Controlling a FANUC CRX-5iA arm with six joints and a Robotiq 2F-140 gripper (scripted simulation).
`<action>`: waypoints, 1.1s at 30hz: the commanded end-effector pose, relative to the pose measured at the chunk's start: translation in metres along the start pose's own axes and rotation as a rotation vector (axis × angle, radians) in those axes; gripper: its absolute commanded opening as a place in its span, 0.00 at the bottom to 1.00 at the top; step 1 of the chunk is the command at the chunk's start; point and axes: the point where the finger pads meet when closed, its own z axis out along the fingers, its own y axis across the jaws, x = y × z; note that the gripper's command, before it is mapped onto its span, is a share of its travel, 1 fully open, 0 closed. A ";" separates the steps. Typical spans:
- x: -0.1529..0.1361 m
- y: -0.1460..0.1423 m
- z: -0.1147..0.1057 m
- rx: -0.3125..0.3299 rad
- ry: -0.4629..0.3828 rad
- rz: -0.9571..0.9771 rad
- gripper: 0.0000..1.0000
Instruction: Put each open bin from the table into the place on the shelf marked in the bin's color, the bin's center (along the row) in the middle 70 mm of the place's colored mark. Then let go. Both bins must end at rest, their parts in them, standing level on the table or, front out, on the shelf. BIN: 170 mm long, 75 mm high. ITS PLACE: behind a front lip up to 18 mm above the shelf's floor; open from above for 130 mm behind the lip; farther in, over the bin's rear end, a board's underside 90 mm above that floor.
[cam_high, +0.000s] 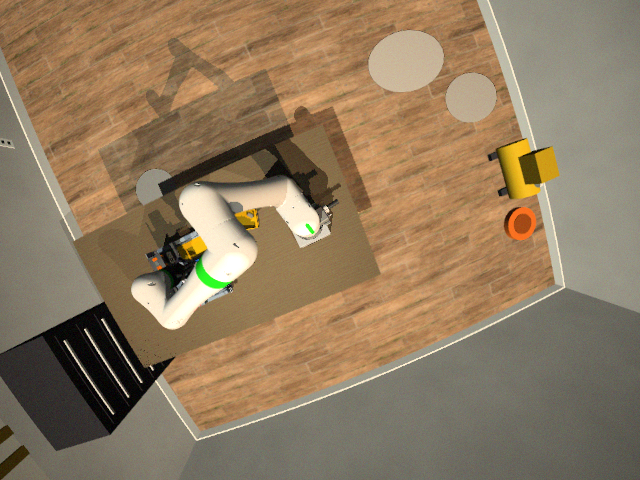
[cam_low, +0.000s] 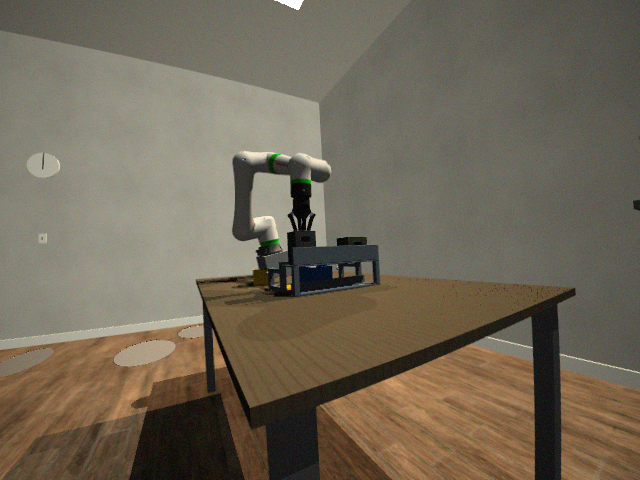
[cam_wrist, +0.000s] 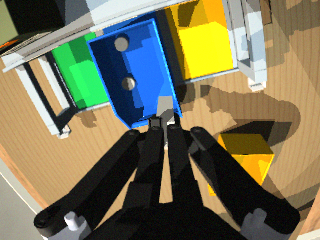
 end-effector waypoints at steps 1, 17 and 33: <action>-0.010 -0.003 0.002 -0.006 0.016 0.136 0.00; -0.049 -0.010 0.012 0.007 0.035 0.631 0.00; -0.088 -0.014 0.024 0.030 0.046 1.095 0.00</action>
